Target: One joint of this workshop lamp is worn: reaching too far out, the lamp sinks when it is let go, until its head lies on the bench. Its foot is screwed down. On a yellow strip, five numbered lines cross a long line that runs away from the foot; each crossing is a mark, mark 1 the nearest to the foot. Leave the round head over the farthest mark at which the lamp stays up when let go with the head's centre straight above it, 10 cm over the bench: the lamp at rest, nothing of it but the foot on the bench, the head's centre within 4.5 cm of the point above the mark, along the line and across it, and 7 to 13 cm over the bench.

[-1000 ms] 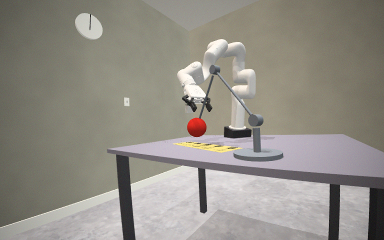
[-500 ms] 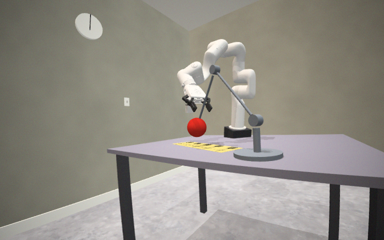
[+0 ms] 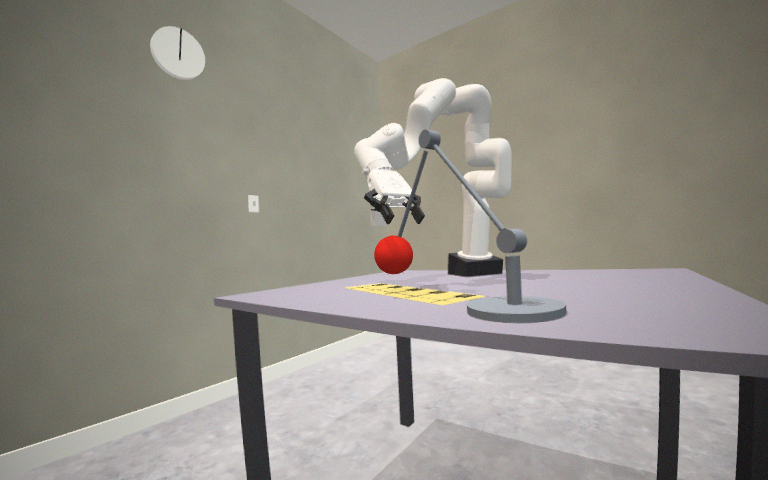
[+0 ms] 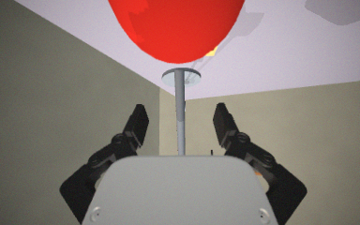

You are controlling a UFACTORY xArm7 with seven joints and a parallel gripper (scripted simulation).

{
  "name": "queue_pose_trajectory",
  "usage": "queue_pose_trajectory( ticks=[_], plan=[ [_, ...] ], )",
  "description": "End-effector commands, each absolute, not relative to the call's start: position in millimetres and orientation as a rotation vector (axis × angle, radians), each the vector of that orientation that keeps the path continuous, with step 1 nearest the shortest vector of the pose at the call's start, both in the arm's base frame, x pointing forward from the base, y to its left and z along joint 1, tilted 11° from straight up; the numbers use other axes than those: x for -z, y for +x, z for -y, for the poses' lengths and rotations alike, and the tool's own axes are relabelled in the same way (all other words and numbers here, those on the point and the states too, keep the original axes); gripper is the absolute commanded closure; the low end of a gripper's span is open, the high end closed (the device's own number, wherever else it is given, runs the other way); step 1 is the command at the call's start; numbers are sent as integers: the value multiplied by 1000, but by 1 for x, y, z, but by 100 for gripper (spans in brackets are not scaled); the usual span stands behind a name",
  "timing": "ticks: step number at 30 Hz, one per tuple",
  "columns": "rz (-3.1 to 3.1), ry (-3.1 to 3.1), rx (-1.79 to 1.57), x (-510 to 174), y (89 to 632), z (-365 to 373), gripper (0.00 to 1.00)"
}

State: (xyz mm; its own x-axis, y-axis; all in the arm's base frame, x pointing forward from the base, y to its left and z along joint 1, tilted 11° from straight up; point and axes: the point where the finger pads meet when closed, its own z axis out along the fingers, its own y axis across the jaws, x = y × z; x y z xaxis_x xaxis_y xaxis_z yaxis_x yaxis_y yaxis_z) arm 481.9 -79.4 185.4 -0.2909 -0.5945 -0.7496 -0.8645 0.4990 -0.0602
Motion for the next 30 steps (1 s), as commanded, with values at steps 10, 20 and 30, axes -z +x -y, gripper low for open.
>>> queue_pose_trajectory(
  ticks=[10,20,30],
  plan=[
    [-2005,-1196,-463,-187,483,80,0],
    [-2005,-1196,-463,-213,467,105,0],
    [-2005,-1196,-462,-235,452,126,0]
  ],
)
